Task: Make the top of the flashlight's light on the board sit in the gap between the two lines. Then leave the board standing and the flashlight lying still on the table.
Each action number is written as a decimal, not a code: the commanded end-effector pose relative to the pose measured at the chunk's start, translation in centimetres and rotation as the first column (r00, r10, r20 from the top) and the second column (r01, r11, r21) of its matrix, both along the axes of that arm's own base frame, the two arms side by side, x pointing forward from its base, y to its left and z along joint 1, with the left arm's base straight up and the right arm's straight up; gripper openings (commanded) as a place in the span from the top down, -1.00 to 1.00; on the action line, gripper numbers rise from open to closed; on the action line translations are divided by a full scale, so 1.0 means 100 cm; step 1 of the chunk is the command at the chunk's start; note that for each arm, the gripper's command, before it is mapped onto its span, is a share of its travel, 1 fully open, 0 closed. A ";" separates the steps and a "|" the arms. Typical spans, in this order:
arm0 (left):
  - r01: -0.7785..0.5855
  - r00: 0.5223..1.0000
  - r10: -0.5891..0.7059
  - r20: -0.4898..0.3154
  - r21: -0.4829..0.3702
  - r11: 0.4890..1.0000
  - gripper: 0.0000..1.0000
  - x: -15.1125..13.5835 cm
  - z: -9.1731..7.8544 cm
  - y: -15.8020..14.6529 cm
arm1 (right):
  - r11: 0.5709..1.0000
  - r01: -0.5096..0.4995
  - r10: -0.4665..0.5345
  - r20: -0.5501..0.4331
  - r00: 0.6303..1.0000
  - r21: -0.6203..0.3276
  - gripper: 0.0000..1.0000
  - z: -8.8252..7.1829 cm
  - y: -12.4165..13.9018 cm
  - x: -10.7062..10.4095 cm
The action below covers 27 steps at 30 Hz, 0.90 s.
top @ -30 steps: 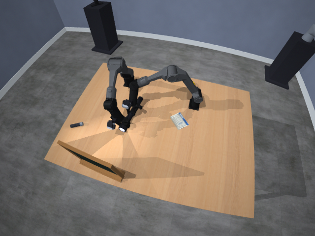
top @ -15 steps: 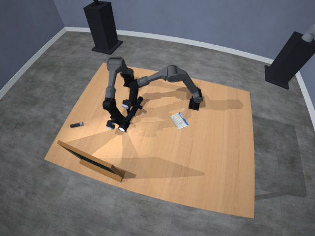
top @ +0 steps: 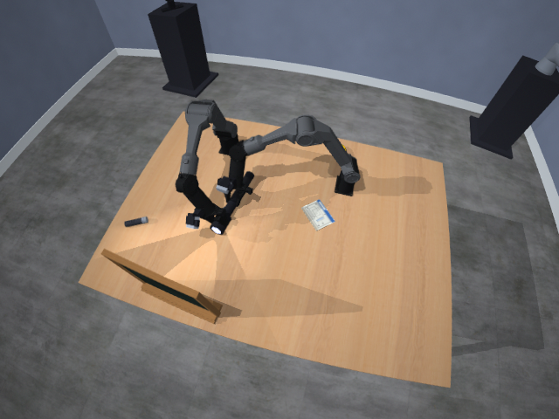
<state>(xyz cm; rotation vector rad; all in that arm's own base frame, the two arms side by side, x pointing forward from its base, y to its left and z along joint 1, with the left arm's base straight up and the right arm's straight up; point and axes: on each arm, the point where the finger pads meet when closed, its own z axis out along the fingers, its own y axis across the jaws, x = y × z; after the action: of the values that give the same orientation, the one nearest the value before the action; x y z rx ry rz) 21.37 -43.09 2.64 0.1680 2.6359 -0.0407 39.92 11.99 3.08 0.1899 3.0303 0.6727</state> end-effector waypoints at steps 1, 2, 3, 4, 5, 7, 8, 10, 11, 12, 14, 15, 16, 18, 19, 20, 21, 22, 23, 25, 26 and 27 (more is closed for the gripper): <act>0.001 1.000 -0.001 0.000 -0.002 1.000 0.25 -0.001 0.001 0.000 | 1.000 -0.006 0.006 0.002 1.000 0.015 -0.29 -0.001 0.004 -0.001; 0.001 1.000 -0.001 0.000 -0.002 1.000 0.25 -0.001 0.001 0.000 | 1.000 -0.006 0.006 0.002 1.000 0.014 -0.29 0.000 0.004 0.000; 0.001 1.000 -0.001 0.000 -0.002 1.000 0.25 -0.001 0.001 0.000 | 1.000 -0.006 0.006 0.002 1.000 0.014 -0.29 0.000 0.004 0.000; 0.001 1.000 -0.001 0.000 -0.002 1.000 0.25 -0.001 0.001 0.000 | 1.000 -0.006 0.006 0.002 1.000 0.014 -0.29 0.000 0.004 0.000; 0.001 1.000 -0.001 0.000 -0.002 1.000 0.25 -0.001 0.001 0.000 | 1.000 -0.005 0.005 0.002 1.000 0.014 -0.29 -0.001 0.003 -0.001; 0.001 1.000 -0.001 0.000 -0.002 1.000 0.25 -0.001 0.001 0.000 | 1.000 -0.006 0.006 0.002 1.000 0.014 -1.00 -0.001 0.003 -0.001; 0.001 1.000 -0.001 0.000 -0.002 1.000 0.25 -0.001 0.001 0.000 | 1.000 -0.006 0.006 0.002 1.000 0.014 -1.00 -0.001 0.003 -0.001; 0.001 1.000 -0.001 0.000 -0.002 1.000 0.25 -0.001 0.001 0.000 | 1.000 -0.006 0.006 0.002 1.000 0.014 -1.00 -0.001 0.003 -0.001; 0.001 1.000 -0.001 0.000 -0.002 1.000 0.25 -0.001 0.001 0.000 | 1.000 -0.006 0.006 0.002 1.000 0.014 -1.00 -0.001 0.003 -0.001; 0.001 1.000 -0.001 0.000 -0.002 1.000 0.25 -0.001 0.001 0.000 | 1.000 -0.006 0.006 0.002 1.000 0.014 -1.00 -0.001 0.003 -0.001; 0.001 1.000 -0.001 0.000 -0.002 1.000 0.25 -0.001 0.001 0.000 | 1.000 -0.006 0.006 0.002 1.000 0.014 -1.00 -0.001 0.003 -0.001; 0.001 1.000 -0.001 0.000 -0.002 1.000 0.25 -0.001 0.001 0.000 | 1.000 -0.006 0.006 0.002 1.000 0.014 -1.00 -0.001 0.003 -0.001; 0.001 1.000 -0.001 0.000 -0.002 1.000 0.25 -0.001 0.001 0.000 | 1.000 -0.006 0.006 0.002 1.000 0.014 -1.00 0.002 0.002 -0.001; 0.001 1.000 -0.001 0.000 -0.002 1.000 0.25 -0.001 0.001 0.000 | 1.000 -0.006 0.006 0.002 1.000 0.014 -1.00 0.008 -0.001 -0.001; 0.001 1.000 -0.001 0.000 -0.002 1.000 0.25 -0.001 0.001 0.000 | 1.000 -0.006 0.006 0.003 1.000 0.014 -1.00 0.009 -0.001 -0.001; 0.001 1.000 -0.001 0.000 -0.002 1.000 0.25 -0.001 0.001 0.000 | 1.000 -0.006 0.006 0.003 1.000 0.014 -1.00 0.009 -0.001 -0.001; 0.001 1.000 -0.001 0.000 -0.002 1.000 0.25 -0.001 0.001 0.000 | 1.000 -0.006 0.006 0.003 1.000 0.014 -1.00 0.009 -0.001 -0.001; 0.001 1.000 -0.001 0.000 -0.002 1.000 0.25 -0.001 0.001 0.000 | 1.000 -0.006 0.006 0.003 1.000 0.014 -1.00 0.012 -0.003 -0.001; 0.001 1.000 -0.001 0.000 -0.002 1.000 0.25 -0.001 0.001 0.000 | 1.000 -0.006 0.006 0.003 1.000 0.014 -1.00 0.015 -0.004 -0.002; 0.001 1.000 -0.001 0.000 -0.002 1.000 0.25 -0.001 0.001 0.000 | 1.000 -0.006 0.005 0.002 1.000 0.014 -1.00 0.021 -0.007 -0.002; 0.001 1.000 -0.001 0.000 -0.002 1.000 0.25 -0.001 0.001 0.000 | 1.000 -0.006 0.005 0.002 1.000 0.014 -1.00 0.024 -0.008 -0.002; 0.001 1.000 -0.001 0.000 -0.002 1.000 0.25 -0.001 0.001 0.000 | 1.000 -0.006 0.006 0.002 1.000 0.014 -1.00 0.026 -0.010 -0.002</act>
<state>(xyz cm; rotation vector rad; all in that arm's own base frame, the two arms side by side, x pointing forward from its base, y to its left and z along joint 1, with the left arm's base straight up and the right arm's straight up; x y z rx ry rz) 21.32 -43.11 2.64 0.1678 2.6368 -0.0419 39.65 11.18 5.29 0.1820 3.0287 0.6940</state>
